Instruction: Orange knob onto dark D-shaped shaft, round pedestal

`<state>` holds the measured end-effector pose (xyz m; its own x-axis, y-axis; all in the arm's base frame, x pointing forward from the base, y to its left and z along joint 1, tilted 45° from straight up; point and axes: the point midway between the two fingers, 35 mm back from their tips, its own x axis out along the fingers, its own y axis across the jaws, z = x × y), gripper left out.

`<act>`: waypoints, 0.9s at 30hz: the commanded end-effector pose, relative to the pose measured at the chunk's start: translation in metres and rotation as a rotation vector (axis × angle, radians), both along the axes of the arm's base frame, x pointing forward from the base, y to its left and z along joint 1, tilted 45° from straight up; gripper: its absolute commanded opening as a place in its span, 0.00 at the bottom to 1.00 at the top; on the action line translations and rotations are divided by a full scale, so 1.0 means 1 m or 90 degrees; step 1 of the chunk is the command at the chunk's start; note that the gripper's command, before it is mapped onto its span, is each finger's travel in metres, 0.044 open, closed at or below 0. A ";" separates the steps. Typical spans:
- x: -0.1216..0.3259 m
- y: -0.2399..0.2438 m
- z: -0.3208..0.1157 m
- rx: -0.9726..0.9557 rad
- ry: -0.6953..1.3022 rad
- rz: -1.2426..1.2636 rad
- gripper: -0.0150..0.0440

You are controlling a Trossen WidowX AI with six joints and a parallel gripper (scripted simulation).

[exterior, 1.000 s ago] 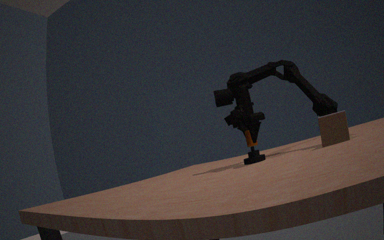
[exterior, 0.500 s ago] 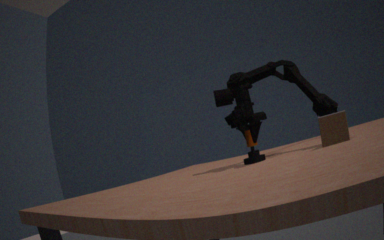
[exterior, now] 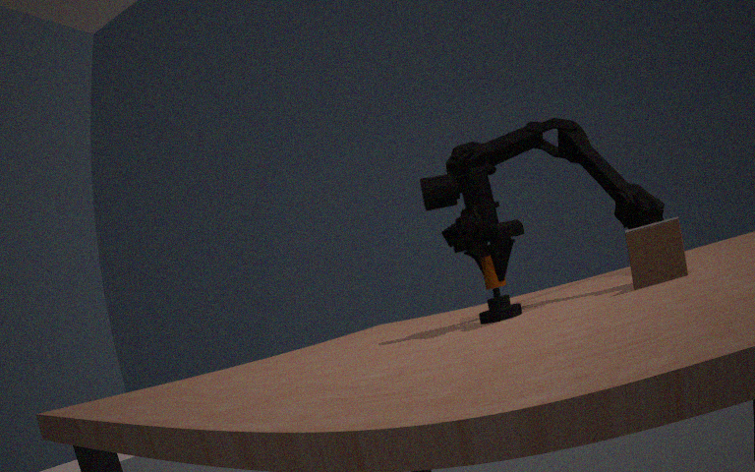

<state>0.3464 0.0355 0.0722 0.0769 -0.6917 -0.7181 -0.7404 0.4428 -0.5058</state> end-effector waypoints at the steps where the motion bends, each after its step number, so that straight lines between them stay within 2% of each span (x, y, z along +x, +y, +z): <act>1: 0.000 0.002 0.000 0.000 0.000 0.004 0.25; 27: 0.001 0.001 0.002 -0.001 0.000 0.004 0.25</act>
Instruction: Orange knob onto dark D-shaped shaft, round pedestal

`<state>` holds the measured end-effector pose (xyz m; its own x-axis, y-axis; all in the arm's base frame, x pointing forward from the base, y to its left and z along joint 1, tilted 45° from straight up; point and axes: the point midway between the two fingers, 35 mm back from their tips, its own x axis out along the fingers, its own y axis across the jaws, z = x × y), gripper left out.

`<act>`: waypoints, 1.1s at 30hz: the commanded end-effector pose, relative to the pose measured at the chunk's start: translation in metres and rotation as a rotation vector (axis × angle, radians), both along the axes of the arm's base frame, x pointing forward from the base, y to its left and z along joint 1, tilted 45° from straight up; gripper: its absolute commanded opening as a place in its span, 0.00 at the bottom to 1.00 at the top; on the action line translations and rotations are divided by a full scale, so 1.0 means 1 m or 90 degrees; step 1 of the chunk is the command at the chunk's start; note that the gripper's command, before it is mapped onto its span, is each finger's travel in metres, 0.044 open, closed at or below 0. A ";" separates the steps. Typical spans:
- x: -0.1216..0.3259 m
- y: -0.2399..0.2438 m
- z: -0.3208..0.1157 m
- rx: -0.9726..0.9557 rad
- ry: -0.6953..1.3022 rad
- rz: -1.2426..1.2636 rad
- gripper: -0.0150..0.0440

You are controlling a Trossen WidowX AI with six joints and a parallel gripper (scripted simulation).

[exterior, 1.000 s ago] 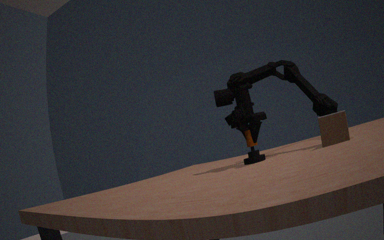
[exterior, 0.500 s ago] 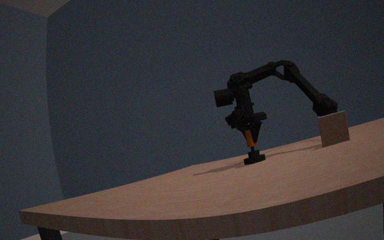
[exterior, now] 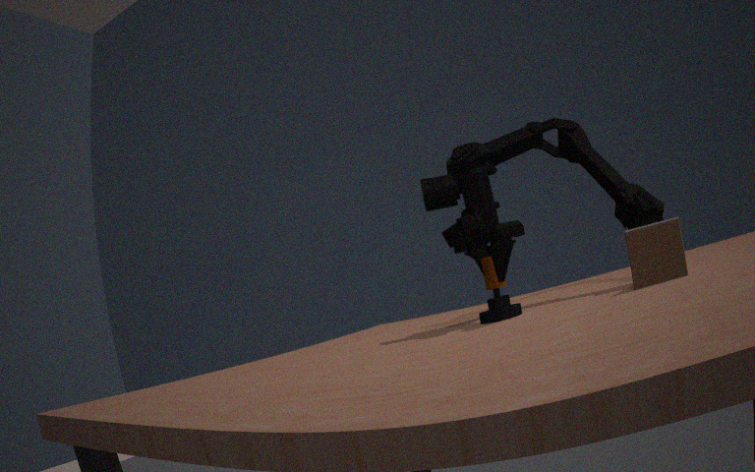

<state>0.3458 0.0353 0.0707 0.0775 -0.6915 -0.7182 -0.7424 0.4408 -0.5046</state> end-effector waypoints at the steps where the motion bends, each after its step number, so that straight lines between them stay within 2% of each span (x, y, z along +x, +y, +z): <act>1: 0.002 0.001 0.004 0.000 -0.002 0.002 0.25; 9: 0.003 0.002 0.004 -0.011 0.091 0.098 0.25; 33: 0.001 0.001 0.002 -0.011 0.091 0.098 0.25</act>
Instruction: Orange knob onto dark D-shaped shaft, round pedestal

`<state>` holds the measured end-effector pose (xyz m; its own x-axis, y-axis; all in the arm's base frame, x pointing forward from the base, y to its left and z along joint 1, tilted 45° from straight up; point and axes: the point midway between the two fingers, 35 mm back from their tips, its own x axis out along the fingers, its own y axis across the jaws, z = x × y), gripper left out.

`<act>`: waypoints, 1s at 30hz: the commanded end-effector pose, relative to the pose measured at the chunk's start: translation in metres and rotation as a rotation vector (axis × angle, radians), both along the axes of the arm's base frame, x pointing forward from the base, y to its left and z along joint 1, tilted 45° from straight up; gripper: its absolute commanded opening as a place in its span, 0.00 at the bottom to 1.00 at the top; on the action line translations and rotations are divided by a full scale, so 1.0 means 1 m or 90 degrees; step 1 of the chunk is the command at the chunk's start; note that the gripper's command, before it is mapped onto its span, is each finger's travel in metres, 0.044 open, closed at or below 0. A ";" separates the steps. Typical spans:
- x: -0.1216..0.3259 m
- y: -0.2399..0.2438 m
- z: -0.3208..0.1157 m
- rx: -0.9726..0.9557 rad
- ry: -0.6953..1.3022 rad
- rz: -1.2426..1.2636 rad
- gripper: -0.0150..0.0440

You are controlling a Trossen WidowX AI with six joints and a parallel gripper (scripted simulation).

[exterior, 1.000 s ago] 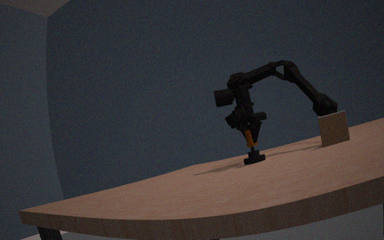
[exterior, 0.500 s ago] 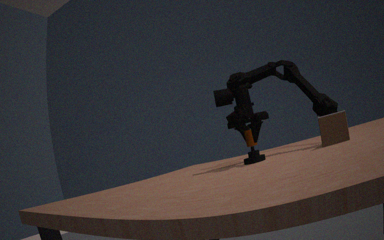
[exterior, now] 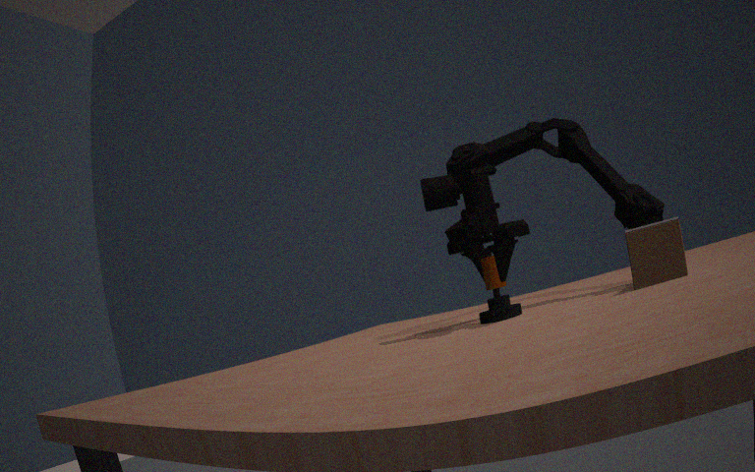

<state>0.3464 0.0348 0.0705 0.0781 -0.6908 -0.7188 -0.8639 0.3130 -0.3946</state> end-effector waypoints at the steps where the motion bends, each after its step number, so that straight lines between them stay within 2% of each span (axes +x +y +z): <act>1: 0.000 0.002 0.003 -0.001 -0.001 0.002 0.25; 5: 0.001 0.003 0.004 -0.002 0.010 0.014 0.25; 11: 0.002 0.004 0.003 -0.012 0.091 0.098 0.25; 30: 0.001 -0.001 0.001 -0.012 0.091 0.098 0.25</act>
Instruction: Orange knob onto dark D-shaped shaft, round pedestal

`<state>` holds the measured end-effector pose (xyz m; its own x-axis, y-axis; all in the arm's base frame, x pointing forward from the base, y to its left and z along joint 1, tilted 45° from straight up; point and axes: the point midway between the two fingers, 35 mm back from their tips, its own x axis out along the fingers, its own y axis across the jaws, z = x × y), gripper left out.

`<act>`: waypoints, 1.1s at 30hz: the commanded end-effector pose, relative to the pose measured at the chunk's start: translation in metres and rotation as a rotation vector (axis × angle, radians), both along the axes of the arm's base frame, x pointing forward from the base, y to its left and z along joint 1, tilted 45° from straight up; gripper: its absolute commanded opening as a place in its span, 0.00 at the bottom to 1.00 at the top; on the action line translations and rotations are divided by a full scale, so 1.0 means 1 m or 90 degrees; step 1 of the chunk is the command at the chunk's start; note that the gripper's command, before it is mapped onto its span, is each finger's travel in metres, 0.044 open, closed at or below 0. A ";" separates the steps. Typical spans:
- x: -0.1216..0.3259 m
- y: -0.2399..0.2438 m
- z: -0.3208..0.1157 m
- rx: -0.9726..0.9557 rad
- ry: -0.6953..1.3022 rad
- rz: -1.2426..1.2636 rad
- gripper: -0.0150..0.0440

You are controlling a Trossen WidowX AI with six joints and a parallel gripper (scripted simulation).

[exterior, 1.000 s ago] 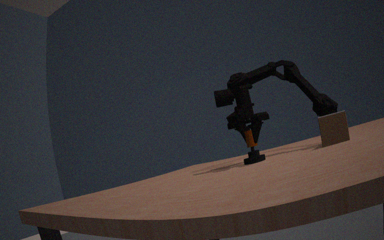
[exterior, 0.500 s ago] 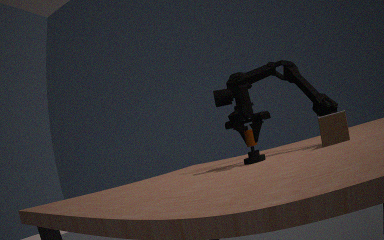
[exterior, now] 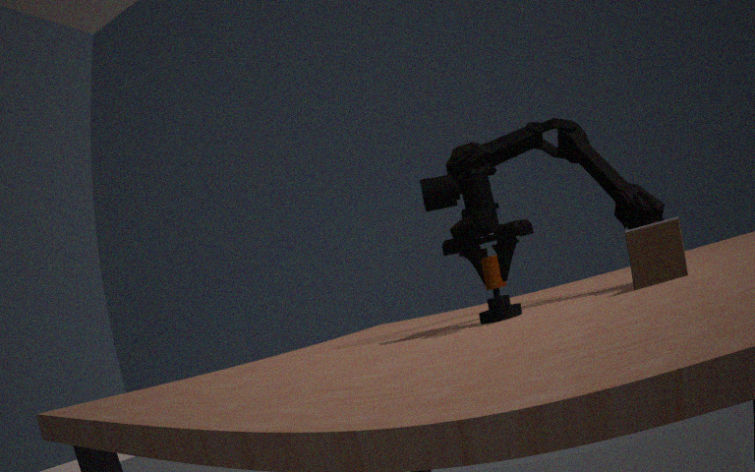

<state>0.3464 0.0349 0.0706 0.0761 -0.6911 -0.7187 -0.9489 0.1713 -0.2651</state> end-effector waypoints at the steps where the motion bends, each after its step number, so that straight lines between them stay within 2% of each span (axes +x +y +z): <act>1: 0.001 -0.001 0.001 -0.001 -0.002 0.003 0.25; 14: 0.000 0.003 0.003 -0.001 -0.002 0.003 0.25; 21: 0.002 0.005 0.003 -0.011 0.086 0.094 0.25; 33: 0.001 0.002 0.002 -0.011 0.090 0.099 0.25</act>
